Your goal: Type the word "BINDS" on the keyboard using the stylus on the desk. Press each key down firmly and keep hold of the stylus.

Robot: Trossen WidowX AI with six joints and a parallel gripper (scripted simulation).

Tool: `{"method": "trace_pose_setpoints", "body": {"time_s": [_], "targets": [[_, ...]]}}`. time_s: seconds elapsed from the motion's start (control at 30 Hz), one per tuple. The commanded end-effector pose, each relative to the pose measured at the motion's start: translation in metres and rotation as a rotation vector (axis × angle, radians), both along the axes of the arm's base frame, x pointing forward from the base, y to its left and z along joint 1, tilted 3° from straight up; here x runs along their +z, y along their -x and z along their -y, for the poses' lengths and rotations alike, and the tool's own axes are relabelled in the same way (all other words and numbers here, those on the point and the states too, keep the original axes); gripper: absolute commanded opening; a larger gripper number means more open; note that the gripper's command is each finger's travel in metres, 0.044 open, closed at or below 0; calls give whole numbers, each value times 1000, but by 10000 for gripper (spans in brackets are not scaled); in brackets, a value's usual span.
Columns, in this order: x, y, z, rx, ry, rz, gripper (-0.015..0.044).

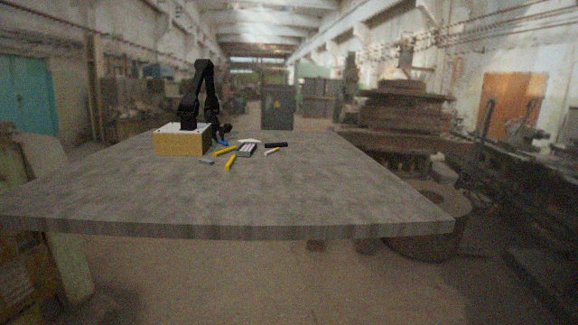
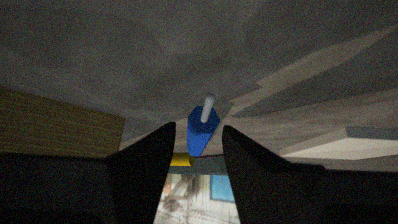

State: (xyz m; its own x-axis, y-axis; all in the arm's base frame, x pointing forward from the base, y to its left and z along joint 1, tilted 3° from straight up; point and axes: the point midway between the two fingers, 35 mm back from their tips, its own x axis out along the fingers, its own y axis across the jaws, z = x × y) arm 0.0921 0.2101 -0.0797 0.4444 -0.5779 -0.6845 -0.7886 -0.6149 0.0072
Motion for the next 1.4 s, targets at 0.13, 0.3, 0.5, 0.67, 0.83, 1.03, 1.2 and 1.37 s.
{"method": "trace_pose_setpoints", "body": {"time_s": [0.13,0.3,0.5,0.67,0.83,1.03,1.2,1.37], "targets": [[0,0,0,0,0,0,19],[3,0,0,0,0,0,0],[26,0,-2,1,0,1,0],[49,0,-2,1,0,1,0],[47,-3,-4,4,-3,2,0],[50,-33,-13,3,-5,5,0],[51,-41,-15,3,-4,6,0],[48,-41,-15,3,-4,6,0]]}}
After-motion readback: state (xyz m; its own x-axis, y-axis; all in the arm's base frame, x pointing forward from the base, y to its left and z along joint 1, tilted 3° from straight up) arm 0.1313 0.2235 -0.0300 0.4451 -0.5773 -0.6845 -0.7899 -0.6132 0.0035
